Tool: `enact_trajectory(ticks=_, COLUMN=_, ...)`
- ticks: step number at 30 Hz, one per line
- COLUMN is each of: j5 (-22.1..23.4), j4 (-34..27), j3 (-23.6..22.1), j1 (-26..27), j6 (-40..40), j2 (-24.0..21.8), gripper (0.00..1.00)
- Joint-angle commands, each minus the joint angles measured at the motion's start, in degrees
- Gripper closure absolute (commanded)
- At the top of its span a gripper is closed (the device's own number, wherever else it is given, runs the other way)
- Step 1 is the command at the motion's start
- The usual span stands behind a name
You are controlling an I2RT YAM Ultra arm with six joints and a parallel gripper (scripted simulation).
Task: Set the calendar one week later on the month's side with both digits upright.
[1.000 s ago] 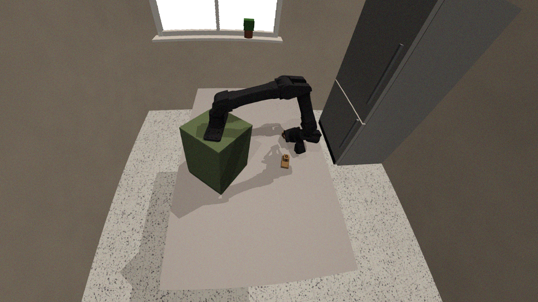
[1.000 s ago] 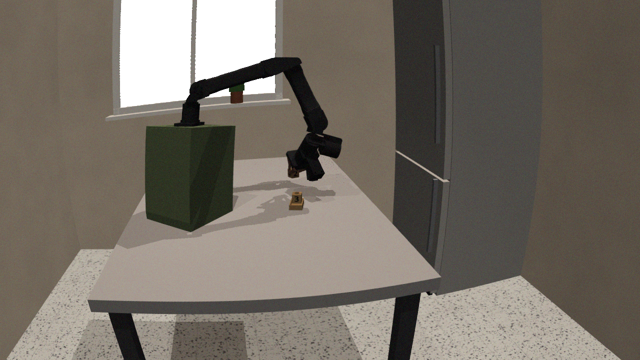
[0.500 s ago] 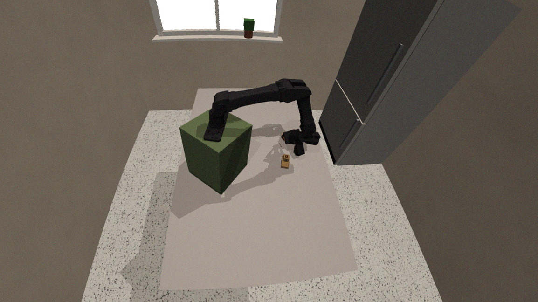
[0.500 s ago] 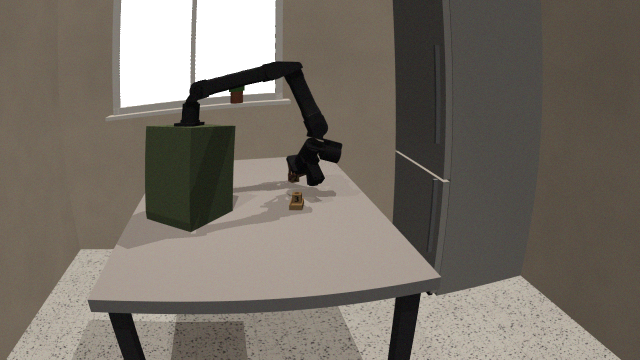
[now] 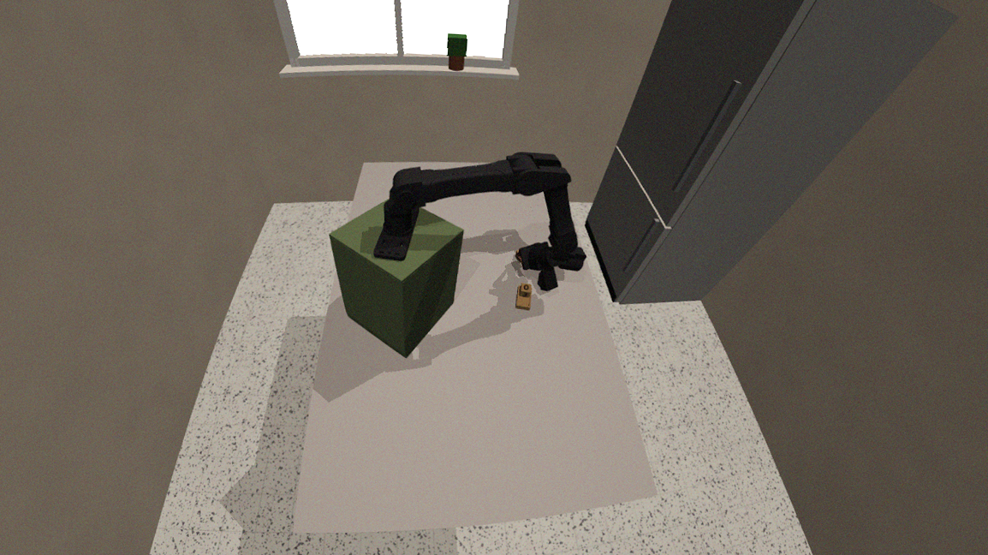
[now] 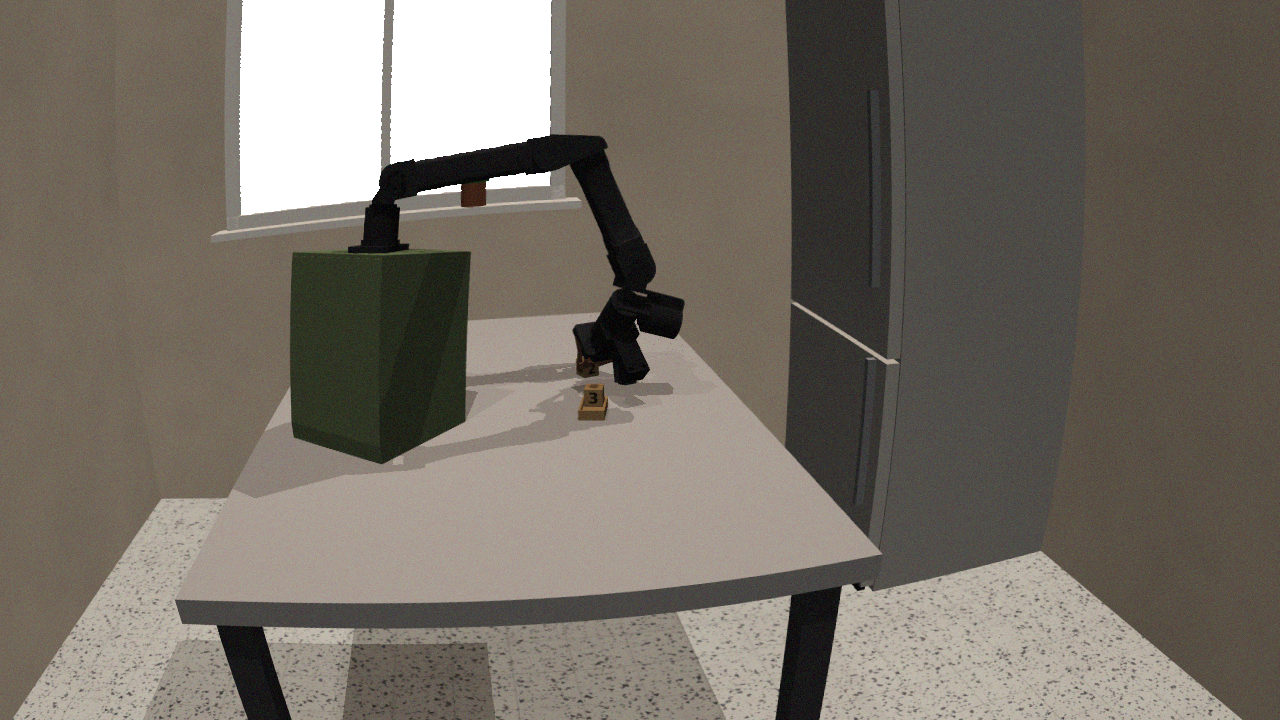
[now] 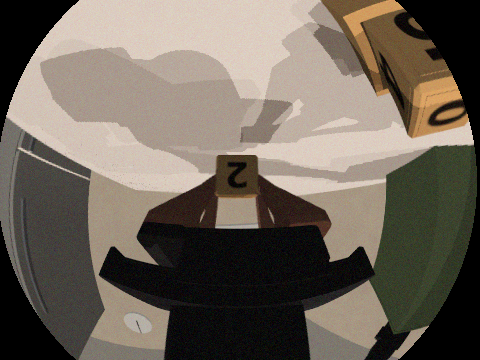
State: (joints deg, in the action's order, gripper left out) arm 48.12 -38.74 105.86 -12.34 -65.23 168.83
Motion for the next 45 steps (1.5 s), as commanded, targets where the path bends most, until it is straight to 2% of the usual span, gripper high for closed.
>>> enact_trajectory(ticks=1, j5=0.56, j4=0.08, j3=0.87, j1=0.03, j6=-0.08, j2=0.28, gripper=0.73)
enact_trajectory(ticks=18, j5=0.60, j4=0.55, j3=3.32, j1=-0.16, j6=-0.36, j2=2.99, gripper=0.73)
enact_trajectory(ticks=45, j5=0.60, j4=0.58, j3=3.48, j1=-0.17, j6=-0.38, j2=3.17, gripper=0.73)
